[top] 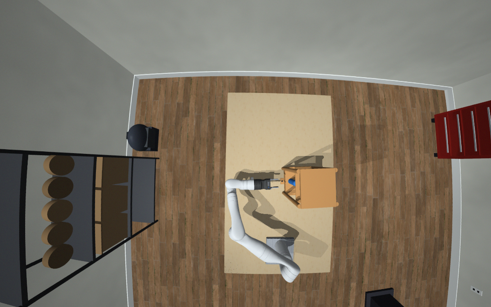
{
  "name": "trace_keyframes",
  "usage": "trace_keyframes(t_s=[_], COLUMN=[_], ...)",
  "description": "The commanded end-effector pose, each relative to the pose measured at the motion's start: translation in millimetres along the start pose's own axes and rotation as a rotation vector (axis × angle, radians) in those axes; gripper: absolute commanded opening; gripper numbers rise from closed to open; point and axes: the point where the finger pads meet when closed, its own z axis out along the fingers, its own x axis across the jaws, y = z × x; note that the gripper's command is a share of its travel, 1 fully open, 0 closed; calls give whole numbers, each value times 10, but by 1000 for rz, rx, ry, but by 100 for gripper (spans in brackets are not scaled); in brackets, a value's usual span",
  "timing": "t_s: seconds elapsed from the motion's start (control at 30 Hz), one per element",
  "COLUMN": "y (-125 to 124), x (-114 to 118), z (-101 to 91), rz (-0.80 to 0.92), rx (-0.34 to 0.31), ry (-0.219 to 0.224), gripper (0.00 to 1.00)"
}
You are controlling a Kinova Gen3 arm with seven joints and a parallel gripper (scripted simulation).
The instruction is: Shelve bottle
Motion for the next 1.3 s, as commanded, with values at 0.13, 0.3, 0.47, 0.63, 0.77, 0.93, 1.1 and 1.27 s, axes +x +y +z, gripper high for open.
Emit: trace_keyframes(t_s=[0.13,0.3,0.47,0.63,0.77,0.93,1.1,1.27], y=[13,36,66,148,240,380,472,627], x=[4,4,4,4,4,4,3,3], z=[-2,-2,-2,-2,-2,-2,-1,-1], rz=[2,2,2,2,2,2,2,2], rx=[0,0,0,0,0,0,0,0], ry=[0,0,0,0,0,0,0,0], gripper=[100,100,100,100,100,100,100,100])
